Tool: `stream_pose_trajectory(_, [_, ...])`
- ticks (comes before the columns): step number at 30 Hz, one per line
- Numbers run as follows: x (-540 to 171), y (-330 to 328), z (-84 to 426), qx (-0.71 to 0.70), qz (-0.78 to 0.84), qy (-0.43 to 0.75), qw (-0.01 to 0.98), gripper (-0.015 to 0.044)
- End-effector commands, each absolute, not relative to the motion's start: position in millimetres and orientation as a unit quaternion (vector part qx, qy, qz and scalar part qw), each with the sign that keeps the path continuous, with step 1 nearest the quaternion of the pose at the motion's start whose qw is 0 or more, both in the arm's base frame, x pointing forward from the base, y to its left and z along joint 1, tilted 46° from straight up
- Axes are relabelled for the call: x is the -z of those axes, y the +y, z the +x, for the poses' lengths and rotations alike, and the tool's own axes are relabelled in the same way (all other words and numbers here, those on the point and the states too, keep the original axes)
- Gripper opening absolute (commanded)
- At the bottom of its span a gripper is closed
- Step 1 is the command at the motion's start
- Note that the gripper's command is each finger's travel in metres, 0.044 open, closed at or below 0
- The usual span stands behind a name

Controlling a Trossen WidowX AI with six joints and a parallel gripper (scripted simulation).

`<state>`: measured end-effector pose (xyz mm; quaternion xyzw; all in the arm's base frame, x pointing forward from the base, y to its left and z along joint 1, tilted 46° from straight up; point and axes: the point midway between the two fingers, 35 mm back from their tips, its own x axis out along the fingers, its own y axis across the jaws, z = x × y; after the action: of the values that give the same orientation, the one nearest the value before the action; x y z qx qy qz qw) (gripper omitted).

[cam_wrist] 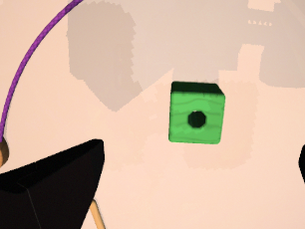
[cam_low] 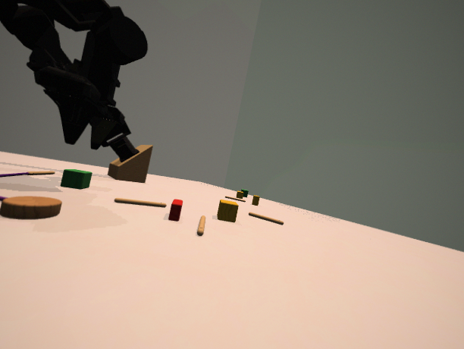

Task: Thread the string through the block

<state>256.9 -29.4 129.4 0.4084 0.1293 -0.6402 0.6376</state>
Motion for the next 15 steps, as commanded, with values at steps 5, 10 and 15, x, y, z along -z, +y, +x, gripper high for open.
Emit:
stream_pose_trajectory(5, [-130.6, -28.7, 257.7, 0.64, 0.415, 0.125, 0.634, 0.0256])
stream_pose_trajectory(10, [-130.6, -28.7, 257.7, 0.64, 0.415, 0.125, 0.634, 0.0245])
stream_pose_trajectory(15, [-130.6, -28.7, 257.7, 0.64, 0.415, 0.125, 0.634, 0.0245])
